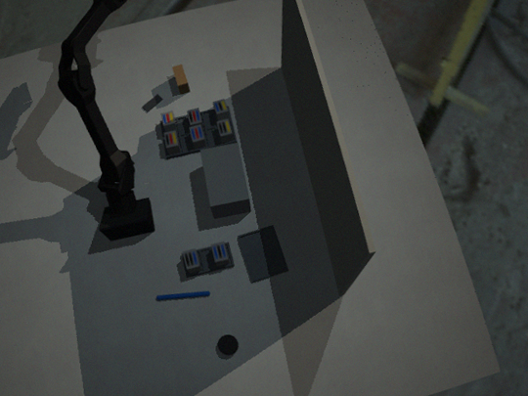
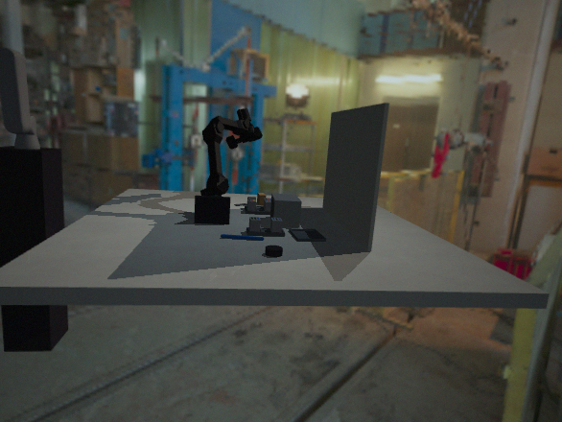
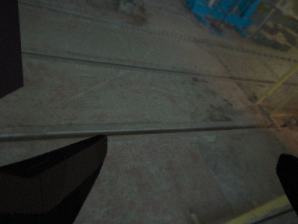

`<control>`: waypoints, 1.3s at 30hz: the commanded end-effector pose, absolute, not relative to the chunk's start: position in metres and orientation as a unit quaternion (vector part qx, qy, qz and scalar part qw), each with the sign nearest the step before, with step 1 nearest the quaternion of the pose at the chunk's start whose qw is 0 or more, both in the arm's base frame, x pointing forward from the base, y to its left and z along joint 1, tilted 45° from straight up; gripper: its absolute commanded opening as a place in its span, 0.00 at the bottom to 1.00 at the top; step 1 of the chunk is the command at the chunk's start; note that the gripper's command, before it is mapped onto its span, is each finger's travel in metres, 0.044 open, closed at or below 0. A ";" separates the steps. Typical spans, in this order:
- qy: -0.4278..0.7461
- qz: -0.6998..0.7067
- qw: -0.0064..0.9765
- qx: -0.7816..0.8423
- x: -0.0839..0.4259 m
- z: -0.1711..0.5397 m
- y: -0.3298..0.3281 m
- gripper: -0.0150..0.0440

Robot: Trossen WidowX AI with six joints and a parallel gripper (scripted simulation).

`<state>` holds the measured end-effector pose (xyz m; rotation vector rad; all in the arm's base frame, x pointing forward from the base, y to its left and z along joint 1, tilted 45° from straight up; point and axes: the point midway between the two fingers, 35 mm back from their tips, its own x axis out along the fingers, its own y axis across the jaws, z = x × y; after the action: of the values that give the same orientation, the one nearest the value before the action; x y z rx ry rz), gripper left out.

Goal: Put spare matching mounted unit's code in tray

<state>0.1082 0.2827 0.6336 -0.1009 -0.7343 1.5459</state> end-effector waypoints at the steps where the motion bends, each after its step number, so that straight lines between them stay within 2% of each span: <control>1: -0.242 0.663 0.706 -0.056 0.164 0.598 0.298 1.00; 10: -0.032 0.586 0.807 -0.057 0.293 0.498 0.286 1.00; 21: 0.222 0.443 0.869 -0.004 0.403 0.362 0.199 1.00; 31: 0.392 0.355 0.848 0.043 0.429 0.263 0.116 1.00; 39: 0.551 0.279 0.776 0.130 0.413 0.174 0.018 1.00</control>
<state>0.4211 0.0521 0.1999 0.2042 1.0849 0.6458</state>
